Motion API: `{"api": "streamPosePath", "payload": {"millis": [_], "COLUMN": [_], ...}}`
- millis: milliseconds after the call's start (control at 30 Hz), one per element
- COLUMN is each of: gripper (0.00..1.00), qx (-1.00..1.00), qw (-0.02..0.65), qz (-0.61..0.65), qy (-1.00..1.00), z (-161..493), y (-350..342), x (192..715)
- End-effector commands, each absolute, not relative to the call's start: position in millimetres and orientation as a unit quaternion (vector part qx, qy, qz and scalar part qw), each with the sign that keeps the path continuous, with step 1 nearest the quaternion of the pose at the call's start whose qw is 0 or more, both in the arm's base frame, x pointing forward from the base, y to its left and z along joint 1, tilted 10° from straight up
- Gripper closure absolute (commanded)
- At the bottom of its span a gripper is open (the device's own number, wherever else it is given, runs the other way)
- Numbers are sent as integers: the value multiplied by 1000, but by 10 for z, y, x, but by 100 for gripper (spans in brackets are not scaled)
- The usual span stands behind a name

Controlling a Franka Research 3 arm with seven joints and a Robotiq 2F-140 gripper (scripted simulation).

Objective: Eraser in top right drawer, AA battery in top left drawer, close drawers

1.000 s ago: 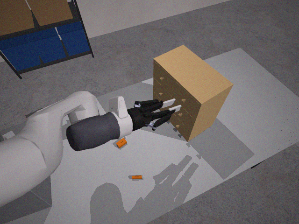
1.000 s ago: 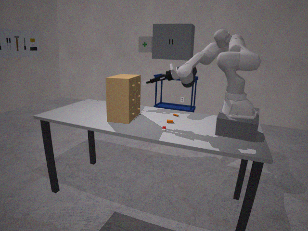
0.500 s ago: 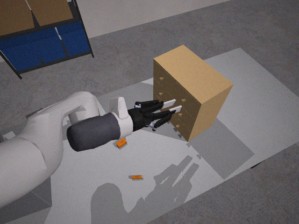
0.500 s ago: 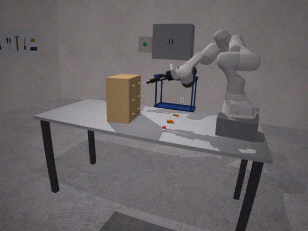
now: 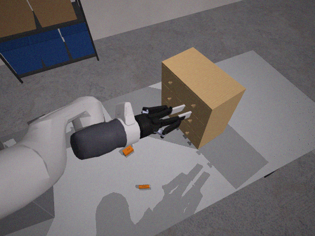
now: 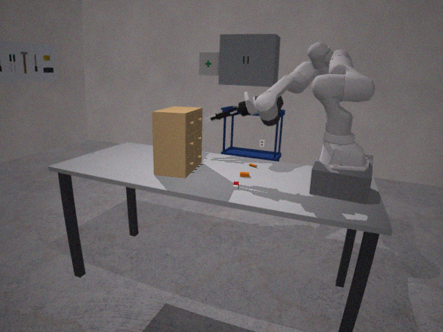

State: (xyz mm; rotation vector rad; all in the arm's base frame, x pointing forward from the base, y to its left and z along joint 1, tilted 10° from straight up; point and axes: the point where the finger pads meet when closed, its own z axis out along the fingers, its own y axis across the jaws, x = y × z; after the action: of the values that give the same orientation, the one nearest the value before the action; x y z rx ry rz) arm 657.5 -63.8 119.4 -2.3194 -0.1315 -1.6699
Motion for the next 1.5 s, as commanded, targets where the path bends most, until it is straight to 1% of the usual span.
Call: {"api": "streamPosePath", "payload": {"millis": [0, 300, 1000, 1467], "gripper": [80, 80, 80, 80], "qx": [-803, -803, -803, -803], "qw": [139, 139, 139, 139], "qz": [-578, -578, -578, -578], "qy": [-45, -45, -45, -45], "z": [1183, 1184, 1197, 1199], "y": [-655, -647, -581, -575], "x": [6576, 6612, 6891, 6916]}}
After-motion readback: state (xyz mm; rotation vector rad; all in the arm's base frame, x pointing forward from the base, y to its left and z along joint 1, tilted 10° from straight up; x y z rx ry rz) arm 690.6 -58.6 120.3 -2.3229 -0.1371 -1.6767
